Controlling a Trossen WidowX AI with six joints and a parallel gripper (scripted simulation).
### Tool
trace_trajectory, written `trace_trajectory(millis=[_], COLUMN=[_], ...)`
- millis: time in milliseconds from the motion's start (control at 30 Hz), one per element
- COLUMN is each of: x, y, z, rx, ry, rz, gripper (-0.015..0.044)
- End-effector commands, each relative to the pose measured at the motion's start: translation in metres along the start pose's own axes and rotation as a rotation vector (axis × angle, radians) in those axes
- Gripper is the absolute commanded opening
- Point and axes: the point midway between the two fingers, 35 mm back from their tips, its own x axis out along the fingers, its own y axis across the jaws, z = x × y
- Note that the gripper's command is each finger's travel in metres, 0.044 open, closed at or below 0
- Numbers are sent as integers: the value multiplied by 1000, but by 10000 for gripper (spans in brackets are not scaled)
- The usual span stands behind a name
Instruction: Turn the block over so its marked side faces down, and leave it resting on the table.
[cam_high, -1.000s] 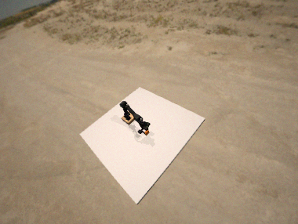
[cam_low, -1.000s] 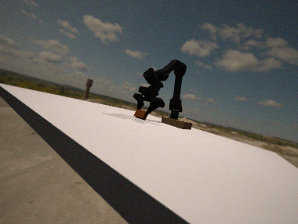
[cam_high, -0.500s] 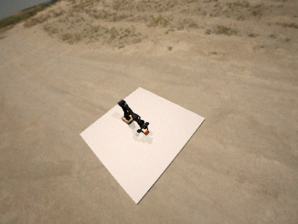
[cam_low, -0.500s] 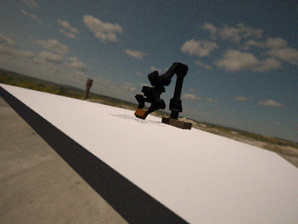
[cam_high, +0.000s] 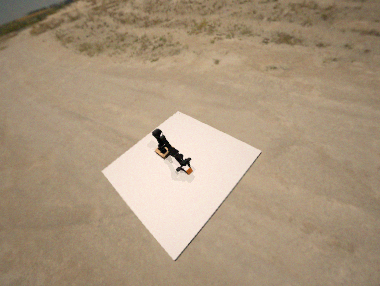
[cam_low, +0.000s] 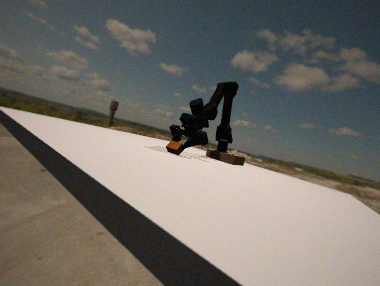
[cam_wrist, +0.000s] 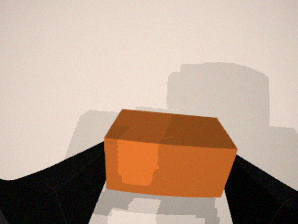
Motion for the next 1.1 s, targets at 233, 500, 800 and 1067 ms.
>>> trace_trajectory(millis=[233, 500, 800, 1067], x=[11, 9, -4, -7], y=[1, 1, 0, 0], z=[-16, -22, -27, -26], rx=[-4, -5, -8, -8], ry=[-124, -235, -357, -386], rz=[5, 5, 3, 3], gripper=[0, 0, 0, 0])
